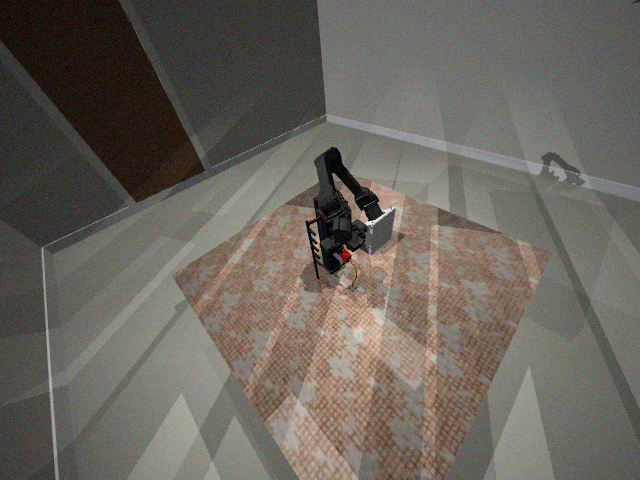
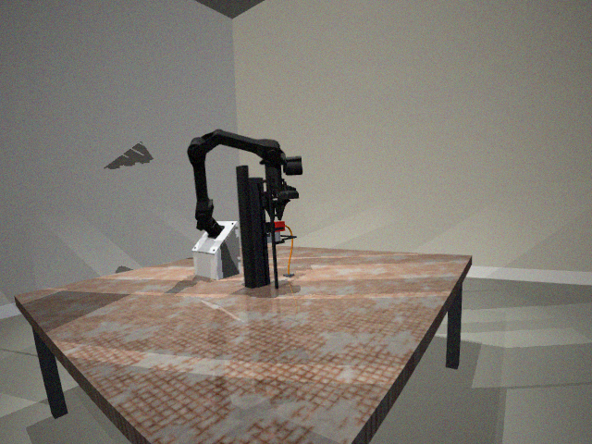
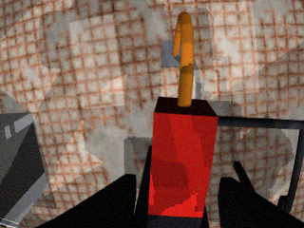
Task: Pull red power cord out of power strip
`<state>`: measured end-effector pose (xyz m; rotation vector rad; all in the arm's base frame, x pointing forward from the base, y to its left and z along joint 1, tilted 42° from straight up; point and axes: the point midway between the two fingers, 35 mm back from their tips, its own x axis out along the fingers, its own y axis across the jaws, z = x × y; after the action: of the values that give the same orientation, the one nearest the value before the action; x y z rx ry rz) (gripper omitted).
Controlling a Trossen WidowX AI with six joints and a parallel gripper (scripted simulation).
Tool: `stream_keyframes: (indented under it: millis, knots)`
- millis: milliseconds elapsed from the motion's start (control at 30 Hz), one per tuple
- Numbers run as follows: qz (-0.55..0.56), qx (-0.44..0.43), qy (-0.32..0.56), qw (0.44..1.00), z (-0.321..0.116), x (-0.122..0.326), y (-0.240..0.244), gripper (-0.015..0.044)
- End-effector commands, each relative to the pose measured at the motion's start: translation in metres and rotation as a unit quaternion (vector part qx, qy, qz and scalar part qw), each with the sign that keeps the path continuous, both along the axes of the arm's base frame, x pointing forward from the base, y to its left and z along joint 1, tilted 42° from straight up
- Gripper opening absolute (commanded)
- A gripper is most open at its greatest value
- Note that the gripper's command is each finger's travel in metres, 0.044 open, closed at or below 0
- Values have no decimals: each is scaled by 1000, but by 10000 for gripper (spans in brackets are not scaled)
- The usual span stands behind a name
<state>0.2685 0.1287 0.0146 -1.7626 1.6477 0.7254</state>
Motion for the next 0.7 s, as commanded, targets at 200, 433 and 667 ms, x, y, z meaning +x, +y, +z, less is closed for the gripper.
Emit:
stream_keyframes:
  millis: [200,433,667]
  knots:
    - [-1,0,0,1000,-3,1,-4,81]
    - [-1,0,0,1000,-3,1,-4,15]
    - [-1,0,0,1000,-6,1,-1,0]
